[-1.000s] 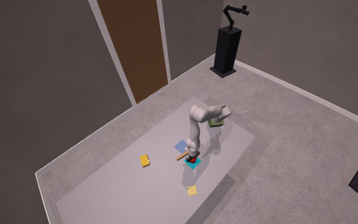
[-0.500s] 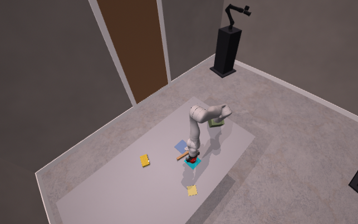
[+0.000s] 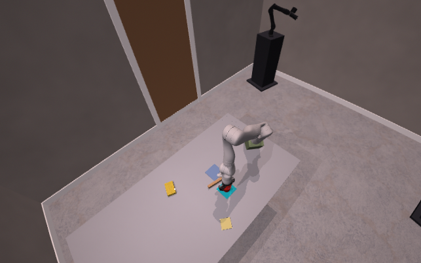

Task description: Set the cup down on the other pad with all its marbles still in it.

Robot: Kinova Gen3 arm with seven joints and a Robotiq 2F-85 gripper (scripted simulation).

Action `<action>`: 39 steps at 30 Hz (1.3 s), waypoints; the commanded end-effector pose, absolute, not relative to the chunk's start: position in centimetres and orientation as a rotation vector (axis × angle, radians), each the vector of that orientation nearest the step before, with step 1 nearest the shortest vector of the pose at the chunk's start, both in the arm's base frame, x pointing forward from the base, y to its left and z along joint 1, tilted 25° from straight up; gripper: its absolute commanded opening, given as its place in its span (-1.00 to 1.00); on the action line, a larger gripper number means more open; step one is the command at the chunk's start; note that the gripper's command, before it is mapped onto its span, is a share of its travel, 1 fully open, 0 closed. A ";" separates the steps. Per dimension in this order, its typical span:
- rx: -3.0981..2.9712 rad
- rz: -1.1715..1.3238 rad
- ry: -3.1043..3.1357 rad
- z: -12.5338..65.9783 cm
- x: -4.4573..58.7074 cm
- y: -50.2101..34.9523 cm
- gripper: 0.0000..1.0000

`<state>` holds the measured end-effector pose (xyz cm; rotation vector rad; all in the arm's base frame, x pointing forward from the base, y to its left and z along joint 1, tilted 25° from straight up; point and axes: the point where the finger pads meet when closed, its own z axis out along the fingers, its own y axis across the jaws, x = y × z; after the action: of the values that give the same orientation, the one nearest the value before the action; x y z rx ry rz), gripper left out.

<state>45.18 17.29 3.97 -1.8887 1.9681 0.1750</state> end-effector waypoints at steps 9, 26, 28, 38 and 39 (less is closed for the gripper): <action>-1.889 0.174 1.967 4.0 45.2 17.3 1.00; -1.889 0.174 1.967 4.0 45.2 17.3 1.00; -1.889 0.174 1.967 4.0 45.2 17.3 1.00; -1.889 0.174 1.967 4.0 45.2 17.3 1.00; -1.889 0.174 1.967 4.0 45.2 17.3 1.00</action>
<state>45.15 17.34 3.93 -1.8897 1.9677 0.1761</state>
